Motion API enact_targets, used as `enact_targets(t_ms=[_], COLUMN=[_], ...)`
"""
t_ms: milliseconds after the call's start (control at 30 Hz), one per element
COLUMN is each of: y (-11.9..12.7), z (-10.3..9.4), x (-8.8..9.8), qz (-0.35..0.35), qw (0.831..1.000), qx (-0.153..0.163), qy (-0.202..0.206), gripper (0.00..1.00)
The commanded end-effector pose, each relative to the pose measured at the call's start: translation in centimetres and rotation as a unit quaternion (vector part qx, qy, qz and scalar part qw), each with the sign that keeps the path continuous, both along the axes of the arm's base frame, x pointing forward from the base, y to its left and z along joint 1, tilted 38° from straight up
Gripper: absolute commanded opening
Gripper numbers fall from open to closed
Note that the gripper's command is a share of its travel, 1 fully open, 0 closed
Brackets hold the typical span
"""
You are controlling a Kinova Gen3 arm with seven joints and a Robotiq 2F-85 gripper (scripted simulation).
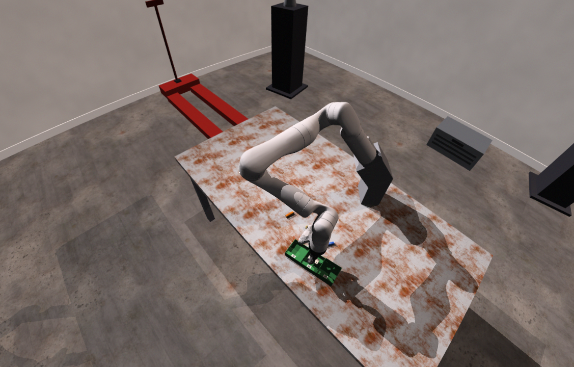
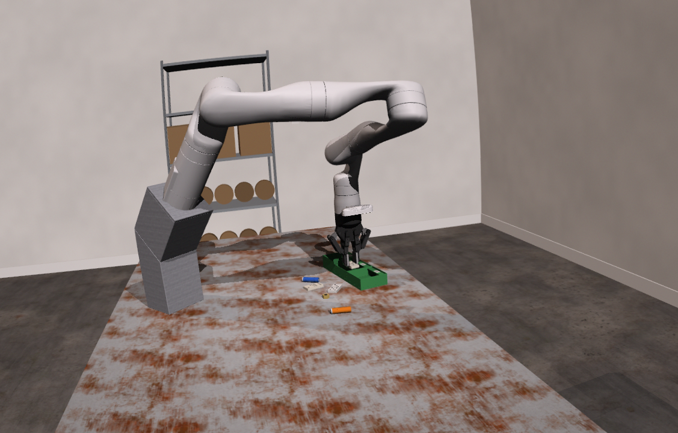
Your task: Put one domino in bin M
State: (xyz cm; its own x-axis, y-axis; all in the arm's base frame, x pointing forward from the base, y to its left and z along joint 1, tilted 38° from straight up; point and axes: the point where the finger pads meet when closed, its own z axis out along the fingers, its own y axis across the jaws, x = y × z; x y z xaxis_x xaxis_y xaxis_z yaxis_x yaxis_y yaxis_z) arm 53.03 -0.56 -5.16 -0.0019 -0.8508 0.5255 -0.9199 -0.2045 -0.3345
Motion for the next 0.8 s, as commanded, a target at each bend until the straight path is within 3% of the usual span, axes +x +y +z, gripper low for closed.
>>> enact_targets(t_ms=[0, 600, 633, 767], y=[-0.28, -0.66, -0.66, -0.66], z=[-0.62, -1.31, -1.31, -1.3], x=[0.04, 0.35, 0.35, 0.34], qz=[-0.002, -0.002, -0.002, -0.002], qw=[1.0, 1.0, 1.0, 1.0], qx=[0.0, 0.0, 0.0, 0.0], qy=[0.002, 0.002, 0.002, 0.002], gripper=[0.21, 0.21, 0.32, 0.32])
